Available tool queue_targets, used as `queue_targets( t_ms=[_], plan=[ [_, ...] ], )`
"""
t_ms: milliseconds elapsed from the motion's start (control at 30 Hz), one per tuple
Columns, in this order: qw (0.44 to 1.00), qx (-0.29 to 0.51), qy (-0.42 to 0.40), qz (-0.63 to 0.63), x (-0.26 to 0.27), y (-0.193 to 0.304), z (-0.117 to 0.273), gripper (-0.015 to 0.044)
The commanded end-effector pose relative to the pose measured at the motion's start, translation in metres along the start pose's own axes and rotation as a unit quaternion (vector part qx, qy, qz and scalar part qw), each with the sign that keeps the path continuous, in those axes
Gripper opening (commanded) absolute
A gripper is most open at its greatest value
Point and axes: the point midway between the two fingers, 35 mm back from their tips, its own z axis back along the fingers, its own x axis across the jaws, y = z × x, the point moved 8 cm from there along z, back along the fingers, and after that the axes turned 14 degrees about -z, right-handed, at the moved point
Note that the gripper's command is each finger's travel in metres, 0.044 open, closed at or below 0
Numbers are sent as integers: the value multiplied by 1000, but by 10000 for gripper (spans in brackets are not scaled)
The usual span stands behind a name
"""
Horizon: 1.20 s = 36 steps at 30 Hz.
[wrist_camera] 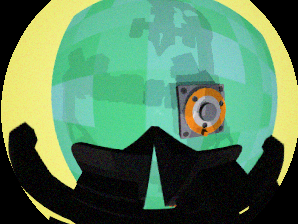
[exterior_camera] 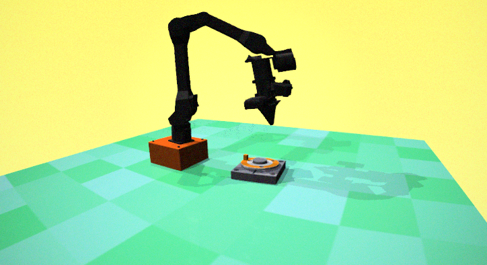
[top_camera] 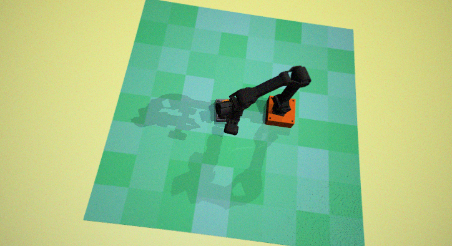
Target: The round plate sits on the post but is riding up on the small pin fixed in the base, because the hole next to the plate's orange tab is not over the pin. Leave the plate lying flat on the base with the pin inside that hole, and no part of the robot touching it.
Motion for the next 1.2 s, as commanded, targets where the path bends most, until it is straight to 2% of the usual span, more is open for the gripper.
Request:
queue_targets(
  t_ms=[0,167,367,667,1167],
  plan=[
    [999,15,33,13,-34,-3,-7,0],
    [996,50,74,26,-85,-3,-15,0],
    [995,51,75,27,-86,-3,-19,0],
    [995,51,75,27,-92,2,-62,0],
    [995,51,76,27,-106,3,-61,0]
  ],
)
